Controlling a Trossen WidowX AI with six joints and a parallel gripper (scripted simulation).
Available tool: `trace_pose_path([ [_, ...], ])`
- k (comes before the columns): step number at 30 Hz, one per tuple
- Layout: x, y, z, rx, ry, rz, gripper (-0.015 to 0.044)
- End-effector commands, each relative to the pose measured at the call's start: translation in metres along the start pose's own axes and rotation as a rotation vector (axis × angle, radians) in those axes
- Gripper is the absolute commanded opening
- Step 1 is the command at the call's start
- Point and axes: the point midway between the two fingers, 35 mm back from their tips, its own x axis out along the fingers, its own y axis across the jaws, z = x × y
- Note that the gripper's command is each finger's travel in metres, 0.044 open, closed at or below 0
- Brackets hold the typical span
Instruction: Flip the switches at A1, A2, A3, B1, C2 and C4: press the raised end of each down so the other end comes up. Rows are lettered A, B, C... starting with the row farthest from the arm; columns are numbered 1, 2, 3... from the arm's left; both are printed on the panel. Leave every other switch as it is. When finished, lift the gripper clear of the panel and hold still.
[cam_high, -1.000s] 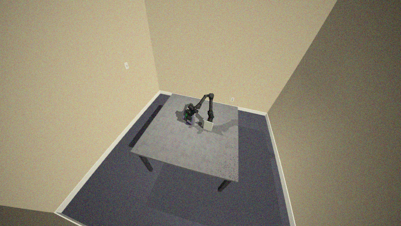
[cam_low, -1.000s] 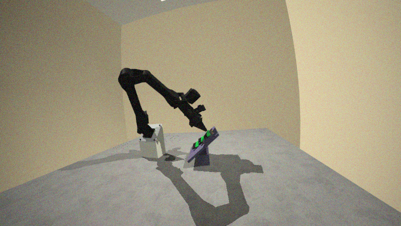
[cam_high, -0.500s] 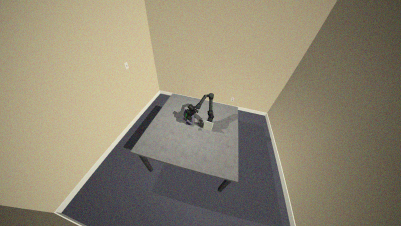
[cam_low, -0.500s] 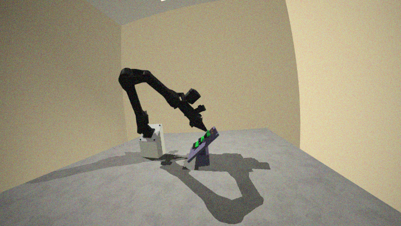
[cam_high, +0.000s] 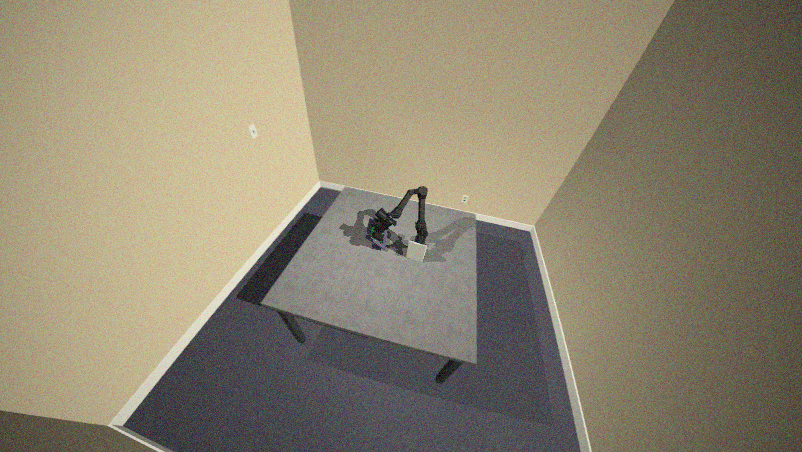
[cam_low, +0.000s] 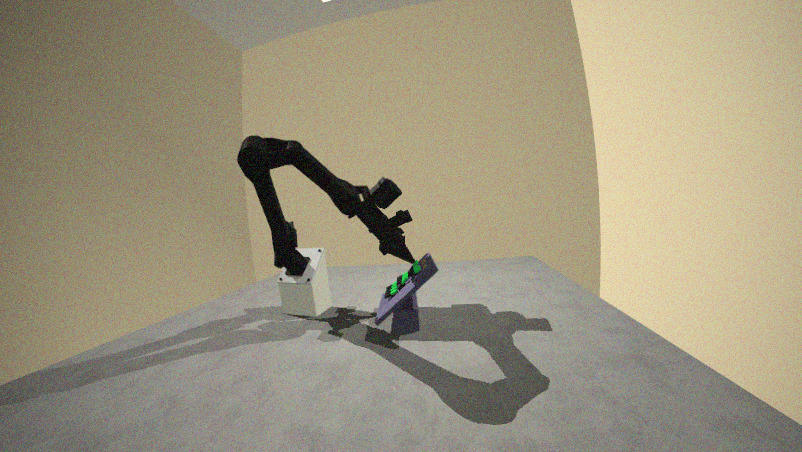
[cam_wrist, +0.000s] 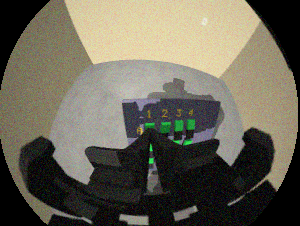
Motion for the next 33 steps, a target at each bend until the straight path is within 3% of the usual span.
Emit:
trace_pose_path([
  [1,0.001,0.0,0.002,-0.002,-0.005,0.002,0.0],
  [29,0.004,0.0,0.002,-0.002,-0.005,0.002,0.0],
  [33,-0.029,0.001,0.002,0.0,-0.013,0.004,0.0],
])
